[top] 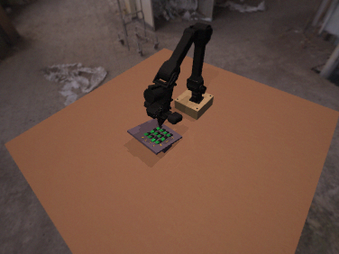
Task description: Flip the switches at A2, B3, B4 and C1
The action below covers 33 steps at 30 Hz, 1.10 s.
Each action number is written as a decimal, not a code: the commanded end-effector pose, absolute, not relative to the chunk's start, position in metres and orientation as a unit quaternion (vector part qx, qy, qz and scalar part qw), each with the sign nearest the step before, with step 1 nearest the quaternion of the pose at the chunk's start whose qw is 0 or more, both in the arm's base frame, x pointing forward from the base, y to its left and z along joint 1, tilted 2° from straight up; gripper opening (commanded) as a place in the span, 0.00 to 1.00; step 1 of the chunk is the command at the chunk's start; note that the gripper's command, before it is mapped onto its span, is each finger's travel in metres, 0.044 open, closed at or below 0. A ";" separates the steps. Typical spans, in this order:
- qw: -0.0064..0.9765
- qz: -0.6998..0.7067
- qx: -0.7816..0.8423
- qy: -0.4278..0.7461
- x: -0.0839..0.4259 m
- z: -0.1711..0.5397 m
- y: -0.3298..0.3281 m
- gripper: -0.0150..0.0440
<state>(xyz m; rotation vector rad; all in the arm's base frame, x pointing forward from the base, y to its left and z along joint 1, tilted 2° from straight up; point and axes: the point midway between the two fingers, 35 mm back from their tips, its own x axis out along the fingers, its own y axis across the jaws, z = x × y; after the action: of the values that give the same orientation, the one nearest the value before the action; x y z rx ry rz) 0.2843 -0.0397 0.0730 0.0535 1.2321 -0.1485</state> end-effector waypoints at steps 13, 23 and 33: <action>0.821 -0.070 0.025 0.566 0.283 0.078 -0.063 0.25; 0.823 -0.070 0.025 0.562 0.288 0.059 -0.065 0.25; 0.824 -0.070 0.025 0.562 0.291 0.051 -0.065 0.25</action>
<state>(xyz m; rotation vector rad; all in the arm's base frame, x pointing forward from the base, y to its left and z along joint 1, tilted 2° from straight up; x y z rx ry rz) 0.2914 -0.0662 0.0580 0.0538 1.1859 -0.1581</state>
